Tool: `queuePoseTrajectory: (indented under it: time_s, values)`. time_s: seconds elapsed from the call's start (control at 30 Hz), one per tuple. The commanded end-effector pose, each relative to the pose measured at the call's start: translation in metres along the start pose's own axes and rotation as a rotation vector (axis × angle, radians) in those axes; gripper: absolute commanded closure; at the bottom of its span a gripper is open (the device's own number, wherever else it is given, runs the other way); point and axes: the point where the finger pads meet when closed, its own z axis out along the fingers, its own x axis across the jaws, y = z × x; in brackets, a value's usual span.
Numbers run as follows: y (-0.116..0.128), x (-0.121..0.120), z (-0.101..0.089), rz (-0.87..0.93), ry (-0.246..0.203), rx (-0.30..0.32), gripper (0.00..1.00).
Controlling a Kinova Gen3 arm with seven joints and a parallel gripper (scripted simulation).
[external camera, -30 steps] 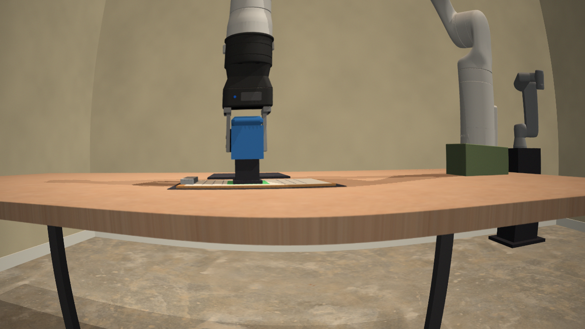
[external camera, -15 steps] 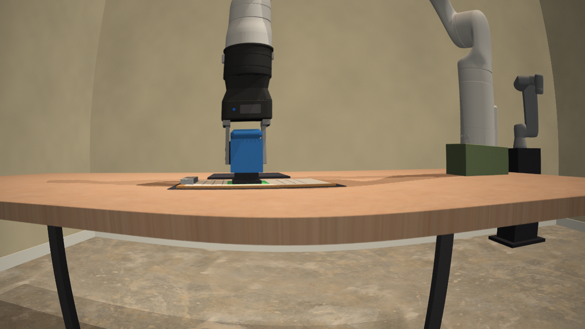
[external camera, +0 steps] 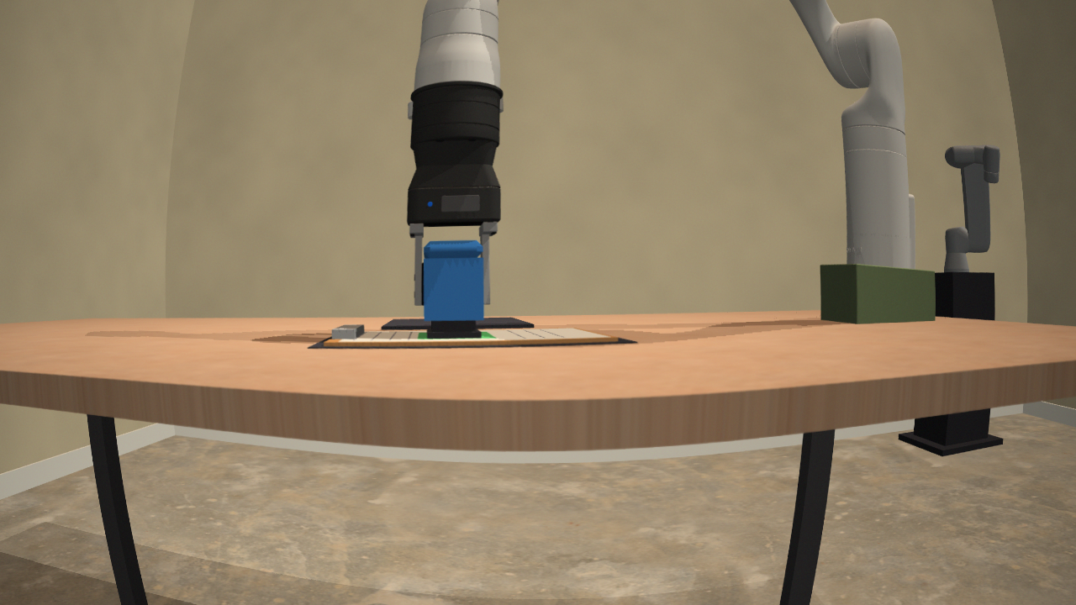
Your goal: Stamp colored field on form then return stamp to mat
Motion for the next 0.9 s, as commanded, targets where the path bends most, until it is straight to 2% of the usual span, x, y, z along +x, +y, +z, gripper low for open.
queuePoseTrajectory:
  time_s: [0.0,0.5,0.8,0.87]
  values:
    - [-0.001,0.001,0.003,0.001,0.003,0.001,0.38]
    - [-0.001,0.001,0.002,0.001,0.003,0.001,0.38]
    - [0.000,0.001,-0.020,0.001,0.003,0.001,0.38]
    - [0.000,0.001,-0.020,0.001,0.003,0.001,0.38]
